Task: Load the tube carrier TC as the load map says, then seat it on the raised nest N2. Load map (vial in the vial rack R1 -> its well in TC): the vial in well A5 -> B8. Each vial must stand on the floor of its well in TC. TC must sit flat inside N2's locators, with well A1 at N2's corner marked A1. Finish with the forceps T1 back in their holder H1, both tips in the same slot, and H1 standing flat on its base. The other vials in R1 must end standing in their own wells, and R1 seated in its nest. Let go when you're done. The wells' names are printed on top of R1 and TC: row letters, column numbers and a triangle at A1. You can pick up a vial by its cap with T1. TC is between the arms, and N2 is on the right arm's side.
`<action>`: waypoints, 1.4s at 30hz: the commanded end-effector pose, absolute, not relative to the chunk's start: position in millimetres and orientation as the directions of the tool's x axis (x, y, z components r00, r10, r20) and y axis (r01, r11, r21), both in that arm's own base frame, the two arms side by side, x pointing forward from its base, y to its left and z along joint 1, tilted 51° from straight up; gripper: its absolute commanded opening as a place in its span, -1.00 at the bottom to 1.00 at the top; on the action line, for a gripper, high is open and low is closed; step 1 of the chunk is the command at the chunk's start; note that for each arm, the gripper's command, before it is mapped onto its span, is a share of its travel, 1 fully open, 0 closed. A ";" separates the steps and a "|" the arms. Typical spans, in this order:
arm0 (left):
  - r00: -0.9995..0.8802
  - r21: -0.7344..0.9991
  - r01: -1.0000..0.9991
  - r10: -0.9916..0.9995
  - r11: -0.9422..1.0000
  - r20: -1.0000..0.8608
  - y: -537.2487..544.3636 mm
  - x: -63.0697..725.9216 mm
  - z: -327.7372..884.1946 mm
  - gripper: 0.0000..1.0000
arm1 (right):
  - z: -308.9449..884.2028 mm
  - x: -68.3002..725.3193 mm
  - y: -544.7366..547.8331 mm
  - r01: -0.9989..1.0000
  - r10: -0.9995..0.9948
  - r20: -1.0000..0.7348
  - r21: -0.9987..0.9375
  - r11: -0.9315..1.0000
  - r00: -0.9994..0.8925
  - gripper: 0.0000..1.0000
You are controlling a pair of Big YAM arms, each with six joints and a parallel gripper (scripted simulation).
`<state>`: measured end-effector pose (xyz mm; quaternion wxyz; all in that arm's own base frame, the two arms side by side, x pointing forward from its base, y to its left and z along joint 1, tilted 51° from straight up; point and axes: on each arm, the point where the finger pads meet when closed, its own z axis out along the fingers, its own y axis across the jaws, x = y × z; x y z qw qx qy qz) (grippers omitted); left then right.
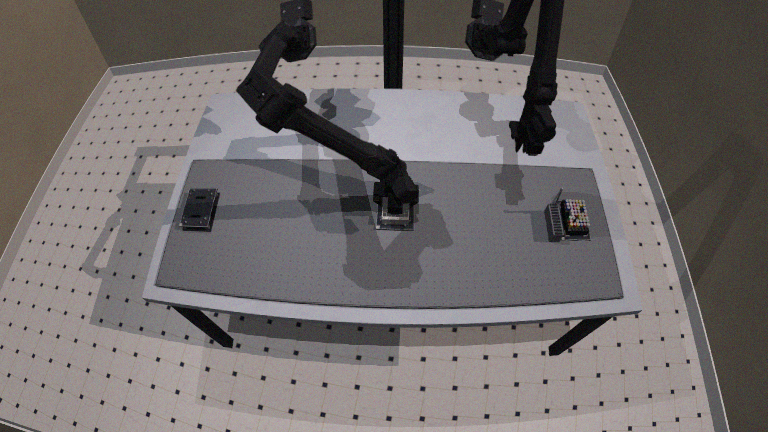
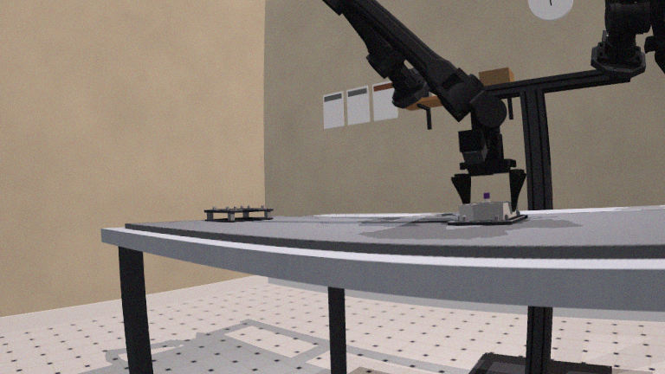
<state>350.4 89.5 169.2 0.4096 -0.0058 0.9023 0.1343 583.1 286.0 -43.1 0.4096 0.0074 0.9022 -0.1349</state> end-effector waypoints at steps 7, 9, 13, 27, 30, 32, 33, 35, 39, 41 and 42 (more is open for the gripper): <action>-0.653 0.231 -0.135 0.089 0.964 -0.752 91.2 353.1 176.1 -0.54 | -51.6 582.5 287.8 0.107 -0.120 -0.727 -0.258 0.960 -0.676 1.00; -0.653 0.231 -0.135 0.089 0.964 -0.752 91.2 353.1 176.1 -0.54 | -51.1 583.1 288.0 0.108 -0.119 -0.729 -0.256 0.961 -0.674 1.00; -0.653 0.231 -0.135 0.089 0.964 -0.752 91.2 353.1 176.1 -0.54 | -50.9 583.5 287.8 0.109 -0.118 -0.729 -0.257 0.960 -0.675 1.00; -0.653 0.231 -0.135 0.089 0.964 -0.752 91.2 353.1 176.1 -0.54 | -49.9 584.9 287.5 0.110 -0.117 -0.729 -0.256 0.960 -0.674 1.00; -0.653 0.231 -0.135 0.089 0.964 -0.752 91.2 353.1 176.1 -0.54 | -49.7 585.2 287.4 0.111 -0.116 -0.730 -0.255 0.960 -0.674 1.00; -0.653 0.231 -0.135 0.089 0.964 -0.752 91.2 353.1 176.1 -0.54 | -49.6 585.4 287.2 0.111 -0.116 -0.729 -0.256 0.960 -0.674 1.00; -0.653 0.231 -0.135 0.089 0.964 -0.752 91.2 353.1 176.1 -0.54 | -49.6 585.5 287.2 0.111 -0.116 -0.729 -0.256 0.960 -0.674 1.00; -0.653 0.231 -0.135 0.089 0.964 -0.752 91.2 353.1 176.1 -0.54 | -49.5 585.6 287.1 0.111 -0.116 -0.729 -0.256 0.960 -0.674 1.00; -0.653 0.231 -0.135 0.089 0.964 -0.752 91.2 353.1 176.1 -0.54 | -49.1 586.2 287.0 0.112 -0.115 -0.730 -0.255 0.961 -0.674 1.00; -0.653 0.231 -0.135 0.089 0.964 -0.752 91.2 353.1 176.1 -0.54 | -49.1 586.2 287.0 0.112 -0.115 -0.730 -0.255 0.961 -0.674 1.00; -0.653 0.231 -0.135 0.089 0.964 -0.752 91.2 353.1 176.1 -0.54 | -50.7 584.6 285.9 0.111 -0.117 -0.728 -0.257 0.960 -0.676 1.00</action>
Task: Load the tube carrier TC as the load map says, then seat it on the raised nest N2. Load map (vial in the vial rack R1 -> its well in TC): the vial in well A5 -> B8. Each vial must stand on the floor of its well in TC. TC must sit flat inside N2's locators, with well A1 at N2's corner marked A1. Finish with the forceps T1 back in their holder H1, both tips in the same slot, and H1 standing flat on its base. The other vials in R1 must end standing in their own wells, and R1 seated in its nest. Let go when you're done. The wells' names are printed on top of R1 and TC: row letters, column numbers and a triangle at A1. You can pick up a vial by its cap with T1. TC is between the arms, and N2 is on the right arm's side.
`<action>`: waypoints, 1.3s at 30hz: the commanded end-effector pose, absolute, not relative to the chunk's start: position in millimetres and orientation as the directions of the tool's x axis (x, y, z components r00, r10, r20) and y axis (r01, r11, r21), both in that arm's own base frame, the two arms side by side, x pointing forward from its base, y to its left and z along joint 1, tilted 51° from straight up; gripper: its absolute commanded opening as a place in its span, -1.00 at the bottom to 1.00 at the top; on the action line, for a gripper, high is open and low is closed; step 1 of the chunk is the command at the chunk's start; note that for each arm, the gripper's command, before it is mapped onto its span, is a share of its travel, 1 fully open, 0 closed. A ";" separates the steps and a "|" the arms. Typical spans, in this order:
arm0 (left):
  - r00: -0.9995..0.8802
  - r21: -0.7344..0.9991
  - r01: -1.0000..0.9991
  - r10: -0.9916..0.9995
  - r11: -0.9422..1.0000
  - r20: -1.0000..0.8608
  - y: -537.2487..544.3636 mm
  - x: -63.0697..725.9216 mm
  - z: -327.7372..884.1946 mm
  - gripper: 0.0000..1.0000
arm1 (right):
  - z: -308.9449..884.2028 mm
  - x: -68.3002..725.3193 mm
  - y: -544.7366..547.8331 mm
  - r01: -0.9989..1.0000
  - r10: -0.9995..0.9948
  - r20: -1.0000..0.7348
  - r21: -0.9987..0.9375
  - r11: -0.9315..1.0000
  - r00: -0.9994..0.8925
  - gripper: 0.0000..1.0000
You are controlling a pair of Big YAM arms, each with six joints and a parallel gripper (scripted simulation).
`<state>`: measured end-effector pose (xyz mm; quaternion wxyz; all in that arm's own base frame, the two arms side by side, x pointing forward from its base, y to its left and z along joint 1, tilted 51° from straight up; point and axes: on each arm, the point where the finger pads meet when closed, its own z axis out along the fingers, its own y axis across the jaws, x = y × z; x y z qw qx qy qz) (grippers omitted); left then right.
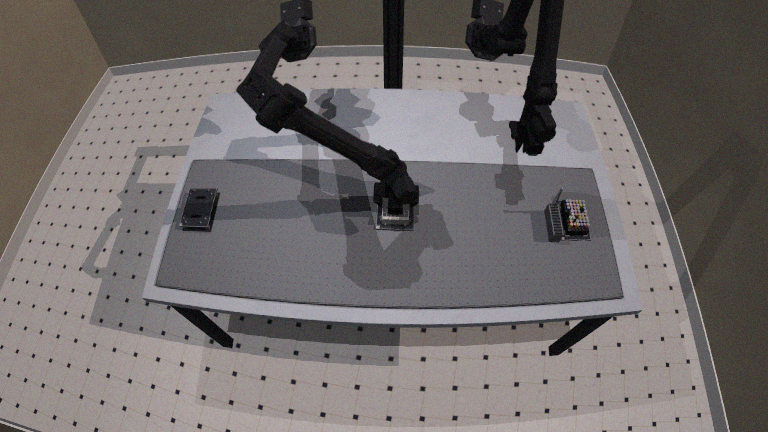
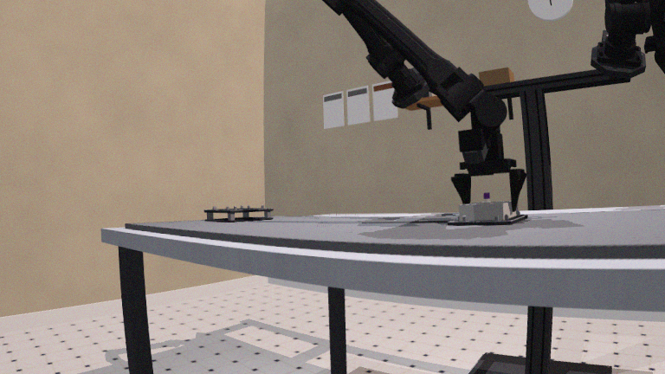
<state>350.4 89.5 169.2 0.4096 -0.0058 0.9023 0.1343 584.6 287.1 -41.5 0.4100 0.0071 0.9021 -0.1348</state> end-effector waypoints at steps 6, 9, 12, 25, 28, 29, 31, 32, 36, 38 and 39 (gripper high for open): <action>-0.653 0.231 -0.135 0.089 0.964 -0.752 91.2 353.1 176.1 -0.54 | -51.9 583.3 284.8 0.112 -0.116 -0.729 -0.256 0.960 -0.675 0.88; -0.653 0.231 -0.135 0.089 0.964 -0.752 91.2 353.1 176.1 -0.54 | -51.9 583.3 284.8 0.112 -0.116 -0.729 -0.256 0.960 -0.675 0.86; -0.653 0.231 -0.135 0.089 0.964 -0.752 91.2 353.1 176.1 -0.54 | -51.9 583.3 284.8 0.112 -0.115 -0.729 -0.256 0.960 -0.675 0.83; -0.653 0.231 -0.135 0.089 0.964 -0.752 91.2 353.1 176.1 -0.54 | -51.9 583.4 284.8 0.114 -0.112 -0.730 -0.253 0.961 -0.675 0.74; -0.653 0.231 -0.135 0.089 0.964 -0.752 91.2 353.1 176.1 -0.54 | -51.9 583.4 284.8 0.114 -0.112 -0.730 -0.253 0.961 -0.675 0.62; -0.653 0.231 -0.135 0.089 0.964 -0.752 91.2 353.1 176.1 -0.54 | -51.9 583.4 284.8 0.114 -0.112 -0.730 -0.253 0.961 -0.675 0.56; -0.653 0.231 -0.135 0.089 0.964 -0.752 91.2 353.1 176.1 -0.54 | -51.9 583.4 284.8 0.115 -0.112 -0.730 -0.253 0.961 -0.675 0.44; -0.653 0.231 -0.135 0.089 0.964 -0.752 91.2 353.1 176.1 -0.54 | -51.9 583.4 284.8 0.115 -0.112 -0.730 -0.253 0.961 -0.675 0.44; -0.653 0.231 -0.135 0.089 0.964 -0.752 91.2 353.1 176.1 -0.54 | -51.9 583.4 284.8 0.114 -0.112 -0.730 -0.253 0.961 -0.675 0.26; -0.653 0.231 -0.135 0.089 0.964 -0.752 91.2 353.1 176.1 -0.54 | -51.9 583.4 284.8 0.114 -0.112 -0.730 -0.253 0.961 -0.675 0.14; -0.653 0.231 -0.135 0.089 0.964 -0.752 91.2 353.1 176.1 -0.54 | -51.9 583.4 284.8 0.115 -0.112 -0.730 -0.253 0.961 -0.675 0.08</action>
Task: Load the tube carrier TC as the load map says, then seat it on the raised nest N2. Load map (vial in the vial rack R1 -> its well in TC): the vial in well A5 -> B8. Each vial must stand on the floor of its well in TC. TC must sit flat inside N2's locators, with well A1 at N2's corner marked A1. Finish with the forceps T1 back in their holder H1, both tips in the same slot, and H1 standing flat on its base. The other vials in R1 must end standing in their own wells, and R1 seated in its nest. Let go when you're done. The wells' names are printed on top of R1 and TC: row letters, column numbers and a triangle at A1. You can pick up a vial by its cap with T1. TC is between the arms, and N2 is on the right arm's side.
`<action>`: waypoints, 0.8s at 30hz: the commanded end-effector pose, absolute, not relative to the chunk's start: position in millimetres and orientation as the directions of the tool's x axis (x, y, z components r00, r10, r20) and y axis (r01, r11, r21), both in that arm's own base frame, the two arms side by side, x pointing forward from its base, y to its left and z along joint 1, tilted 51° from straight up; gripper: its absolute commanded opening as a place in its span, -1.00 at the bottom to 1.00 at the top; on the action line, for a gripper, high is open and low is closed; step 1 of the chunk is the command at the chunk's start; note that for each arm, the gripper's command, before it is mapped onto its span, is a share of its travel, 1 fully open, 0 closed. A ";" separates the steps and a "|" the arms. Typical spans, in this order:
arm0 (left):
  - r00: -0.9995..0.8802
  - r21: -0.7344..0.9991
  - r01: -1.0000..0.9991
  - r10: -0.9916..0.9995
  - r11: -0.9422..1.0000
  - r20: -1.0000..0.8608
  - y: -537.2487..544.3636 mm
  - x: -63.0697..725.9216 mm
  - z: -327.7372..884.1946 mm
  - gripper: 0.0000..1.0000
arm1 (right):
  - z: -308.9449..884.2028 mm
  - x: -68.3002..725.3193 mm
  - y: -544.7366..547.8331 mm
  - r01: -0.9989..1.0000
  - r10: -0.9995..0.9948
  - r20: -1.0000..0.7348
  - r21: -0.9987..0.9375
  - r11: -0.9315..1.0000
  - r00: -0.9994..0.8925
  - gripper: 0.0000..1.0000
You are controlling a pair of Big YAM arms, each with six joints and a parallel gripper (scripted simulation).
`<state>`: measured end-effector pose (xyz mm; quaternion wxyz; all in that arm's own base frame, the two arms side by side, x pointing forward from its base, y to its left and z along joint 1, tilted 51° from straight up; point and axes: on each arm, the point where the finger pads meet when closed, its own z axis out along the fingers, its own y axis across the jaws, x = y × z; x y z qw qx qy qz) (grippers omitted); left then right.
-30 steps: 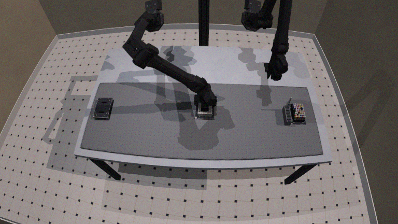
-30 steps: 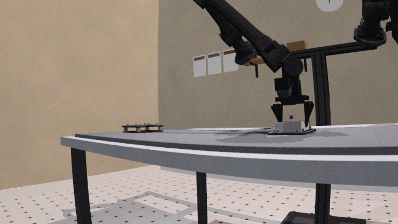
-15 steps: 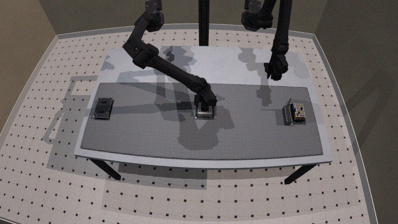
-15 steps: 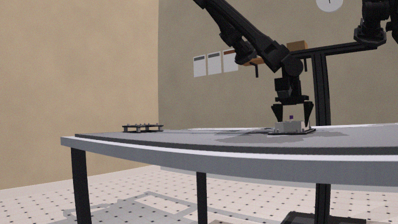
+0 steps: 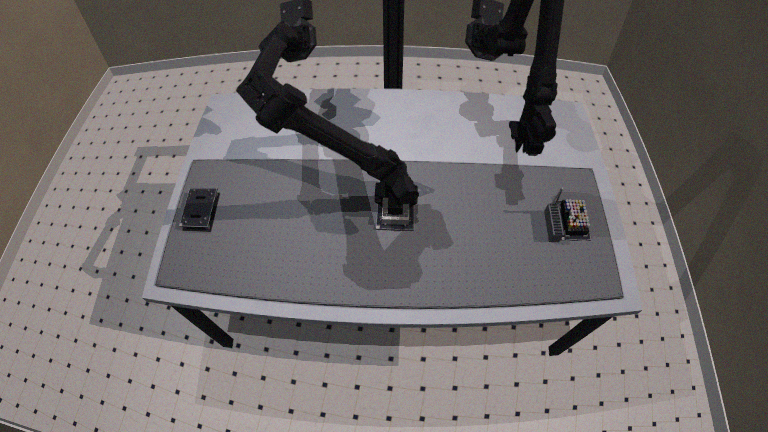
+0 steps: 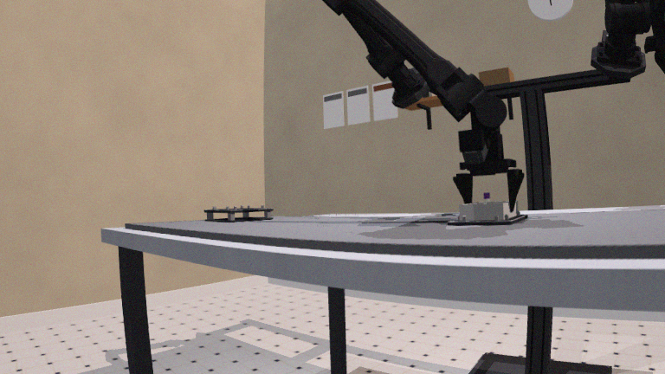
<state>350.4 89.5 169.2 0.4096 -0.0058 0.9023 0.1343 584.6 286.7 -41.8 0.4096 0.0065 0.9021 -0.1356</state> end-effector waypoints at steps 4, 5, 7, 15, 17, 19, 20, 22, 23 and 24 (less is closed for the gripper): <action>-0.653 0.231 -0.135 0.089 0.964 -0.752 91.2 353.1 176.1 -0.54 | -51.9 583.4 284.8 0.115 -0.112 -0.730 -0.253 0.961 -0.675 -0.16; -0.653 0.231 -0.135 0.089 0.964 -0.752 91.2 353.1 176.1 -0.54 | -51.9 583.4 284.8 0.114 -0.112 -0.730 -0.253 0.961 -0.675 -0.22; -0.653 0.231 -0.135 0.089 0.964 -0.752 91.2 353.1 176.1 -0.54 | -51.9 583.4 284.8 0.115 -0.112 -0.730 -0.253 0.961 -0.675 -0.34; -0.653 0.231 -0.135 0.089 0.964 -0.752 91.2 353.1 176.1 -0.54 | -51.9 583.4 284.8 0.115 -0.112 -0.730 -0.253 0.961 -0.675 -0.70; -0.653 0.231 -0.135 0.089 0.964 -0.752 91.2 353.1 176.1 -0.54 | -51.9 583.4 284.8 0.115 -0.112 -0.730 -0.253 0.961 -0.675 -0.82; -0.653 0.231 -0.135 0.089 0.964 -0.752 91.2 353.1 176.1 -0.54 | -51.9 583.4 284.8 0.114 -0.112 -0.730 -0.253 0.961 -0.675 -0.94; -0.653 0.231 -0.135 0.089 0.964 -0.752 91.2 353.1 176.1 -0.54 | -51.9 583.4 284.8 0.115 -0.112 -0.730 -0.253 0.961 -0.675 -1.00; -0.653 0.231 -0.135 0.089 0.964 -0.752 91.2 353.1 176.1 -0.54 | -51.9 583.4 284.8 0.115 -0.112 -0.730 -0.253 0.961 -0.675 -1.00; -0.653 0.231 -0.135 0.089 0.964 -0.752 91.2 353.1 176.1 -0.54 | -51.9 583.4 284.8 0.115 -0.112 -0.730 -0.253 0.961 -0.675 -1.00; -0.653 0.231 -0.135 0.089 0.964 -0.752 91.2 353.1 176.1 -0.54 | -51.9 583.4 284.8 0.114 -0.112 -0.730 -0.253 0.961 -0.675 -1.00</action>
